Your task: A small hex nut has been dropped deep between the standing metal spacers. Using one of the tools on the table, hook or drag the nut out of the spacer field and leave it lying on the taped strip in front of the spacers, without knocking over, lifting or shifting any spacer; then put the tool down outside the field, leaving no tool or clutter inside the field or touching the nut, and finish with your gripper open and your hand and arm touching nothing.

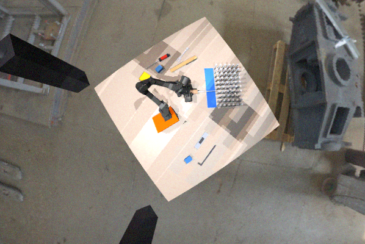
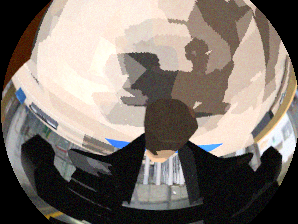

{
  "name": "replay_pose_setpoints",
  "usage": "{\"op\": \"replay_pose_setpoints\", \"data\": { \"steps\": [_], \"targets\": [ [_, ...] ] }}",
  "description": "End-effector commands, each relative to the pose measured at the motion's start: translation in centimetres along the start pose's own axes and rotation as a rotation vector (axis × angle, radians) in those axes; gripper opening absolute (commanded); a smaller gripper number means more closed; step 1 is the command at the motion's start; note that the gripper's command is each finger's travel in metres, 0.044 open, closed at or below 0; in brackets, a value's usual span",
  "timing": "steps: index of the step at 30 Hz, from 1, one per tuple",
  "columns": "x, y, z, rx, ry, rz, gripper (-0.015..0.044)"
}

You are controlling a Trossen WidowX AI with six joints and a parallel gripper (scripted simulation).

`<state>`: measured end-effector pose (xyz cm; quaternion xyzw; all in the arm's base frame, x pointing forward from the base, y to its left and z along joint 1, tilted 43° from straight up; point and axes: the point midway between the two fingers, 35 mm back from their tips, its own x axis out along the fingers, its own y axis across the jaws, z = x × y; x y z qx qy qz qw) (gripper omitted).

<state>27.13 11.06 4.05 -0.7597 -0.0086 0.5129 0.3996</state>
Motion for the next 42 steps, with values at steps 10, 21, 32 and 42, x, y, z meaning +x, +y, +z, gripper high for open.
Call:
{"op": "replay_pose_setpoints", "data": {
  "steps": [10,21,32,42],
  "targets": [
    [0.4,-0.2,-0.8,-0.005,0.003,-0.003,0.0],
    [0.7,-0.2,-1.2,-0.005,0.004,-0.003,0.0],
    [1.0,-0.2,-1.7,-0.005,0.004,-0.003,0.0],
    [1.3,-0.2,-2.2,-0.006,0.004,-0.004,0.0]
  ]
}}
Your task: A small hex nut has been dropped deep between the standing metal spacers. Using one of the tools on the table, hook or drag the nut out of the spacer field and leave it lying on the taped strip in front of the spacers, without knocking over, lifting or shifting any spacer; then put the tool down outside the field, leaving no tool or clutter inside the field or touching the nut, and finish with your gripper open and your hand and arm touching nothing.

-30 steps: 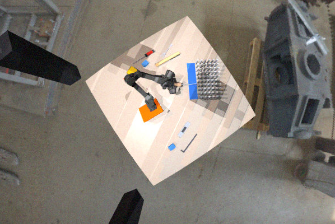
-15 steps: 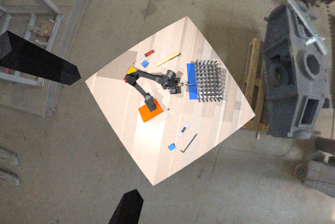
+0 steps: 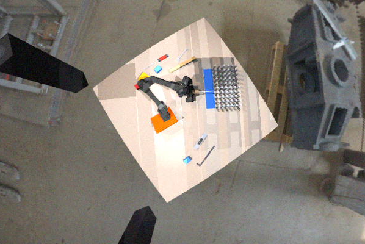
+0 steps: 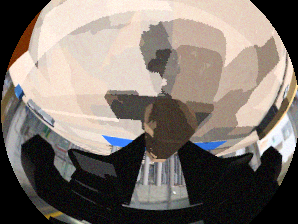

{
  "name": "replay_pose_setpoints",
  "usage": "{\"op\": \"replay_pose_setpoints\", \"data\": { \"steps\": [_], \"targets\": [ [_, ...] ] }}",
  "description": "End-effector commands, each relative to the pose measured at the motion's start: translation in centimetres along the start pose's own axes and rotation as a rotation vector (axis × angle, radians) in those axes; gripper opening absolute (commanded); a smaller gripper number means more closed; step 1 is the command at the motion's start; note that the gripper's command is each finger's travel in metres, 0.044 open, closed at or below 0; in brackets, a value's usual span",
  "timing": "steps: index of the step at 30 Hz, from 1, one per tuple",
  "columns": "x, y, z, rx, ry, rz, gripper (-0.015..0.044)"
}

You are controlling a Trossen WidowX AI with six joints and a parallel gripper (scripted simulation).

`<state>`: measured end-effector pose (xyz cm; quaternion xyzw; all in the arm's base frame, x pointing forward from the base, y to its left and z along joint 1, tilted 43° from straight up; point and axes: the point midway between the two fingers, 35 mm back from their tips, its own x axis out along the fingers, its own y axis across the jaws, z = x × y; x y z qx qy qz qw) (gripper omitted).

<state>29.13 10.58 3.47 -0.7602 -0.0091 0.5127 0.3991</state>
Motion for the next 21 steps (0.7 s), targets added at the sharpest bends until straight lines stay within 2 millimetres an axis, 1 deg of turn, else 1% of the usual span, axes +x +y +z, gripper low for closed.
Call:
{"op": "replay_pose_setpoints", "data": {
  "steps": [1,21],
  "targets": [
    [0.16,-0.12,-0.44,-0.004,0.004,-0.003,0.0],
    [0.76,-0.14,-1.34,-0.005,0.004,-0.003,0.0]
  ]
}}
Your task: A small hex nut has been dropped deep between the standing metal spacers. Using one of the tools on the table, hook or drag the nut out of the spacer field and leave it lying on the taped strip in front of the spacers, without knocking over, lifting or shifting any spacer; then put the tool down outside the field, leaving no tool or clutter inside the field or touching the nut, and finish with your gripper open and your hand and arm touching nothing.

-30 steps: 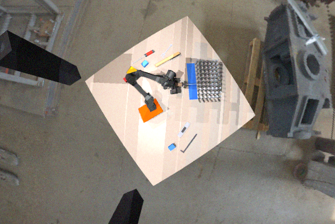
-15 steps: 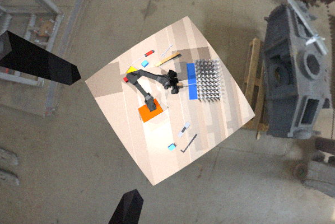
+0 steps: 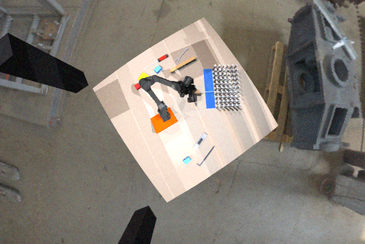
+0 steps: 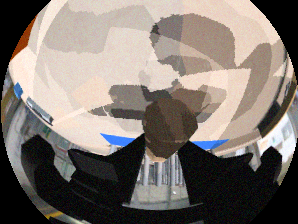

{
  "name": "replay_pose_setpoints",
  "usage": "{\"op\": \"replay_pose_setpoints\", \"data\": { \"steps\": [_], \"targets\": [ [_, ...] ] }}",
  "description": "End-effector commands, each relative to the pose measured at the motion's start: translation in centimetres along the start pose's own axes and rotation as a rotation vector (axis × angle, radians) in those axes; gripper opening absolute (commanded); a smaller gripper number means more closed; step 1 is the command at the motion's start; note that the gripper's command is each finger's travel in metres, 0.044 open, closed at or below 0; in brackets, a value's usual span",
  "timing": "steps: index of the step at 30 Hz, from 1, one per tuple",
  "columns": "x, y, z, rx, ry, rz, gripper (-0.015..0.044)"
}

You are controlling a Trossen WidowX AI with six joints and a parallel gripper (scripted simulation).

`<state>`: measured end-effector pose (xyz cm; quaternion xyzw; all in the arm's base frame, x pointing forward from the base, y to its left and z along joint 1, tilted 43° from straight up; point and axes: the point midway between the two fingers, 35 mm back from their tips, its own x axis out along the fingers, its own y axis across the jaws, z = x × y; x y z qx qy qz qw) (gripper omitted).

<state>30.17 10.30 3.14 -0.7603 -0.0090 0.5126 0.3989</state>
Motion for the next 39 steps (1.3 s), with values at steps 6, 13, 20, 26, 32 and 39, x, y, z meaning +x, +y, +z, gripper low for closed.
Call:
{"op": "replay_pose_setpoints", "data": {
  "steps": [6,13,20,26,32,39],
  "targets": [
    [0.3,-0.1,-0.7,-0.005,0.004,-0.004,0.0],
    [0.5,-0.1,-1.0,-0.005,0.004,-0.004,0.0],
    [0.7,-0.1,-1.3,-0.005,0.004,-0.004,0.0],
    [0.9,-0.1,-1.6,-0.005,0.005,-0.004,0.0],
    [1.1,-0.1,-1.9,-0.005,0.005,-0.004,0.0],
    [1.3,-0.2,-2.3,-0.005,0.005,-0.004,0.0]
  ]
}}
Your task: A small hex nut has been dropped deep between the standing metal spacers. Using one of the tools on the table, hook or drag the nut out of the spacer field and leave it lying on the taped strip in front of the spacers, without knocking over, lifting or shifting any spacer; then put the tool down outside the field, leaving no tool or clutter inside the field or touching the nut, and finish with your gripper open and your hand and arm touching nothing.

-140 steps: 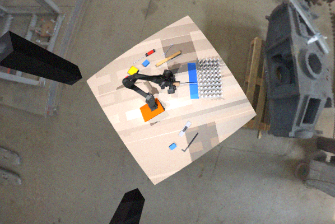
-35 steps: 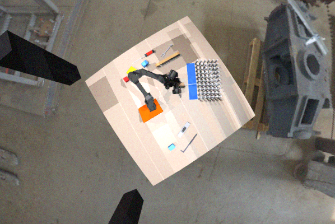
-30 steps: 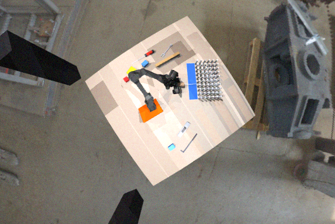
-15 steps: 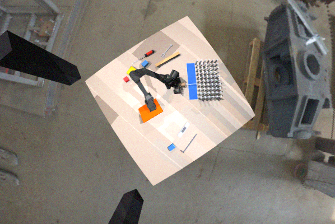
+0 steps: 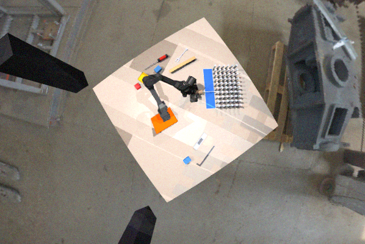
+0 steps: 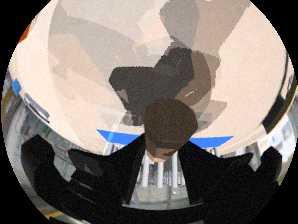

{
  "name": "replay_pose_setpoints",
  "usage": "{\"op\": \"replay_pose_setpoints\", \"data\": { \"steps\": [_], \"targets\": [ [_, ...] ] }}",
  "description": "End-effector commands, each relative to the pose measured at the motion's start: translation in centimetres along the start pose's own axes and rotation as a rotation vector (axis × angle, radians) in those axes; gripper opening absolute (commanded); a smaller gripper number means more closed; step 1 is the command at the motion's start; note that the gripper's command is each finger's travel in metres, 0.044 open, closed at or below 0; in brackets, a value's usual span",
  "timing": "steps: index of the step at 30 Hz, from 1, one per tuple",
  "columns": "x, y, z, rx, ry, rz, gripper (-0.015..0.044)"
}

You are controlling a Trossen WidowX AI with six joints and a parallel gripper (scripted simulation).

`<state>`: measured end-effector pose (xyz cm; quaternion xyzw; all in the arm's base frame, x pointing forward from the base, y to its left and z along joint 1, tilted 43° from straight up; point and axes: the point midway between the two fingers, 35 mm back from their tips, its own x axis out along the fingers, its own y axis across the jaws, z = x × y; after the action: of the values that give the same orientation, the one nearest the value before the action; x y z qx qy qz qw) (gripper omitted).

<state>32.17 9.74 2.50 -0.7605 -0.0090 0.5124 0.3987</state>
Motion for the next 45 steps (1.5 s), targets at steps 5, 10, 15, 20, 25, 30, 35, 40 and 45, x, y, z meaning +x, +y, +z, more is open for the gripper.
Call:
{"op": "replay_pose_setpoints", "data": {
  "steps": [5,10,15,20,25,30,35,40,45],
  "targets": [
    [0.3,-0.1,-0.7,-0.005,0.005,-0.004,0.0],
    [0.5,-0.1,-0.9,-0.005,0.005,-0.004,0.0],
    [0.6,-0.1,-1.2,-0.005,0.005,-0.004,0.0],
    [0.8,-0.1,-1.4,-0.005,0.005,-0.004,0.0],
    [1.0,-0.1,-1.7,-0.005,0.005,-0.004,0.0],
    [1.1,-0.1,-2.0,-0.005,0.005,-0.005,0.0],
    [1.3,-0.2,-2.2,-0.006,0.005,-0.005,0.0],
    [1.5,-0.2,-2.5,-0.006,0.006,-0.005,0.0],
    [1.6,-0.2,-2.7,-0.006,0.006,-0.005,0.0]
  ]
}}
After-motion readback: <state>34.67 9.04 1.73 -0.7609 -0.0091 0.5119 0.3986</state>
